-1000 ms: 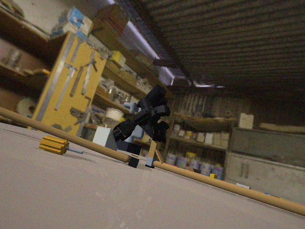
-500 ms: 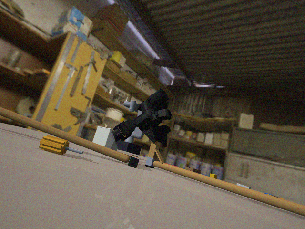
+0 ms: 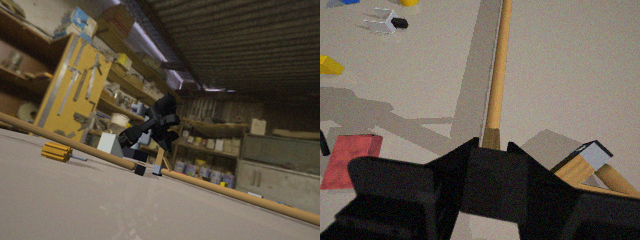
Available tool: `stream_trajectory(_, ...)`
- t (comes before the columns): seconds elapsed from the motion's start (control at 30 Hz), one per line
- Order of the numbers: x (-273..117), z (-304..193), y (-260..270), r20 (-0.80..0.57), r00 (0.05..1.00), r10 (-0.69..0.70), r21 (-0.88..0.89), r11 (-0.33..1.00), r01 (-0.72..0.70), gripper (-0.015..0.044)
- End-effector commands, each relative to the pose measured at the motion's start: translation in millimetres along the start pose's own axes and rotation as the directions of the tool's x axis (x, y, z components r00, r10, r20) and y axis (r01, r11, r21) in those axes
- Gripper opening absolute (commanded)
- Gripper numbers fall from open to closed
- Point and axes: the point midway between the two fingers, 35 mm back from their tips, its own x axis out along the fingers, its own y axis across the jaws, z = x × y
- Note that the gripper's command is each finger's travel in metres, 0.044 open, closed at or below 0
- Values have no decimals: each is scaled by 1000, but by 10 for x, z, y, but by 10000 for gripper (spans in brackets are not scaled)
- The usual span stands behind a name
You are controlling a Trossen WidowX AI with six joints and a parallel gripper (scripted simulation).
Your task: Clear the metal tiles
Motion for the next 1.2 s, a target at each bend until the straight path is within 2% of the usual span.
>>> stream_trajectory(0.0, -1, 2, 4, -1, 1000, 1, -2, 1000, -1, 39)
stream_trajectory(0.1, -2, 2, 4, -1, 1000, 1, -2, 1000, -1, 0)
stream_trajectory(1.17, -39, 18, 323, -4, 1000, 4, -5, 1000, -4, 0)
